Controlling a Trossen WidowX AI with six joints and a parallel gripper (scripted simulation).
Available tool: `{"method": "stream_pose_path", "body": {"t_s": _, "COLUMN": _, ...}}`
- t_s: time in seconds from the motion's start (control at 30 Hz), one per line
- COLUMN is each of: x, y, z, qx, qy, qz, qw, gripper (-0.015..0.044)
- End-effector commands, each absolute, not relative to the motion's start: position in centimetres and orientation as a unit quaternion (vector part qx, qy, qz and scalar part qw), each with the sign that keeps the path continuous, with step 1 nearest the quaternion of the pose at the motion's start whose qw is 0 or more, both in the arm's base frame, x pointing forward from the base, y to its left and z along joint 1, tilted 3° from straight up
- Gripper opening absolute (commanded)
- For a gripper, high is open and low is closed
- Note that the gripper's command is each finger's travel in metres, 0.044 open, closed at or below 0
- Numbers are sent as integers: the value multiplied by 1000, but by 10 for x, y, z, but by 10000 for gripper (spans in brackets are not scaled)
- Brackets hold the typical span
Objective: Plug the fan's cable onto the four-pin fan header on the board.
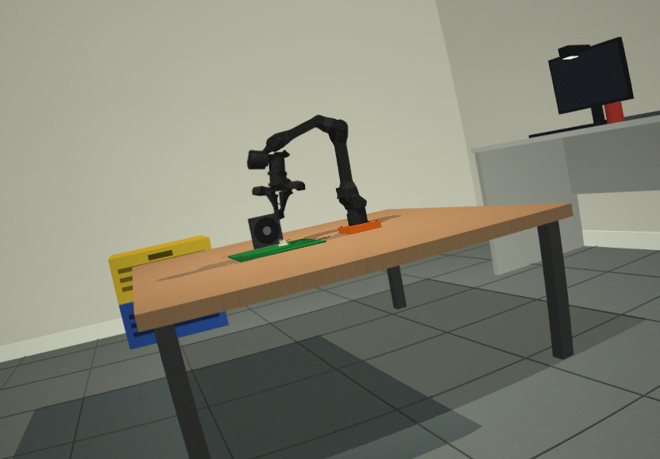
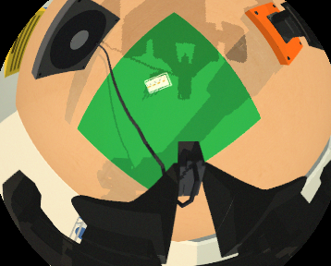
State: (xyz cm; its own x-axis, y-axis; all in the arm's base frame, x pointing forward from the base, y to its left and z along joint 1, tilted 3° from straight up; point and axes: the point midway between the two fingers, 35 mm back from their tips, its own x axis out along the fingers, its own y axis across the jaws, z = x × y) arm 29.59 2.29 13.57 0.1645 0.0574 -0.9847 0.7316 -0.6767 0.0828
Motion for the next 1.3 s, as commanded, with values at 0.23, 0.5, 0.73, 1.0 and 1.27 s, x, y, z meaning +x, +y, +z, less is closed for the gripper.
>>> {"method": "stream_pose_path", "body": {"t_s": 0.23, "x": 318, "y": 18, "z": 141, "qx": 625, "qy": 381, "qz": -542, "qw": 414, "gripper": 0}}
{"method": "stream_pose_path", "body": {"t_s": 0.5, "x": 333, "y": 14, "z": 142, "qx": 548, "qy": 453, "qz": -500, "qw": 494, "gripper": 0}}
{"method": "stream_pose_path", "body": {"t_s": 0.73, "x": 345, "y": 10, "z": 141, "qx": 474, "qy": 514, "qz": -455, "qw": 552, "gripper": 0}}
{"method": "stream_pose_path", "body": {"t_s": 1.0, "x": 359, "y": 6, "z": 139, "qx": 380, "qy": 577, "qz": -394, "qw": 605, "gripper": 0}}
{"method": "stream_pose_path", "body": {"t_s": 1.27, "x": 367, "y": 4, "z": 137, "qx": 325, "qy": 610, "qz": -356, "qw": 629, "gripper": 0}}
